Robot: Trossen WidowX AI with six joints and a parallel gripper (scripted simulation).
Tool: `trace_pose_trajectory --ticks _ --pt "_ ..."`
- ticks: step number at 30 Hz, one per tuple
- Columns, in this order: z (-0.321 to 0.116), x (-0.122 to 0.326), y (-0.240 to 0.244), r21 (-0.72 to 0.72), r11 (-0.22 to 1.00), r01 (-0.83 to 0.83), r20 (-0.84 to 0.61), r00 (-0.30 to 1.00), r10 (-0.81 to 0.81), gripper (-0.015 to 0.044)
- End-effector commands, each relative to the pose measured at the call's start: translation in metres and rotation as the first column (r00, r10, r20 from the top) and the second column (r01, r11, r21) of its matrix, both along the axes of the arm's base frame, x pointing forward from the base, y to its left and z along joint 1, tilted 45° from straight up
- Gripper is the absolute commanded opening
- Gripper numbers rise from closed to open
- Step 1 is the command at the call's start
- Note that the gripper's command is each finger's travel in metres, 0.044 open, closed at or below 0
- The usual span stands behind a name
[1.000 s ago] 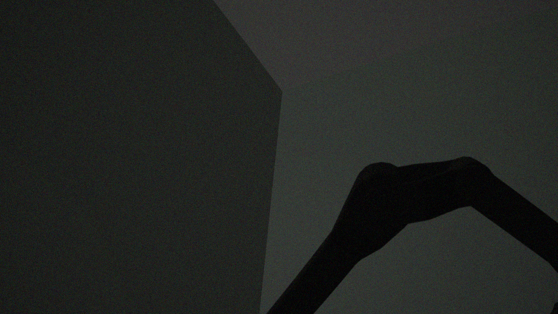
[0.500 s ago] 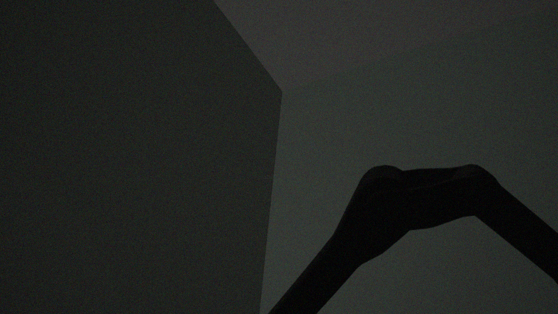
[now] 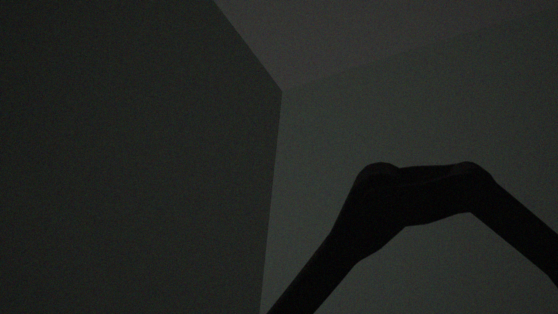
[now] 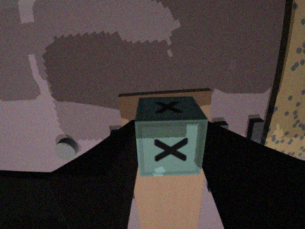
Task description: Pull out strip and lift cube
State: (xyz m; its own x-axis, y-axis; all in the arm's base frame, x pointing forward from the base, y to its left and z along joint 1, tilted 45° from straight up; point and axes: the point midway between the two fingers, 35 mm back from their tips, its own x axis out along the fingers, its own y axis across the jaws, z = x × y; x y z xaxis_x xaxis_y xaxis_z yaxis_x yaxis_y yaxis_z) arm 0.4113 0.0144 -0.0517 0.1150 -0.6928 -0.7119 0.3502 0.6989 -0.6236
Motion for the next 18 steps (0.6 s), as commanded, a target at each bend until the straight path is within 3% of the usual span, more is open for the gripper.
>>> trace_pose_trajectory --ticks 1,18 --pt "0.007 -0.013 0.006 0.001 1.0 0.0 0.0 1.0 0.0 0.0" --pt "0.026 -0.067 0.018 -0.003 1.0 -0.003 -0.005 1.0 0.003 0.0"
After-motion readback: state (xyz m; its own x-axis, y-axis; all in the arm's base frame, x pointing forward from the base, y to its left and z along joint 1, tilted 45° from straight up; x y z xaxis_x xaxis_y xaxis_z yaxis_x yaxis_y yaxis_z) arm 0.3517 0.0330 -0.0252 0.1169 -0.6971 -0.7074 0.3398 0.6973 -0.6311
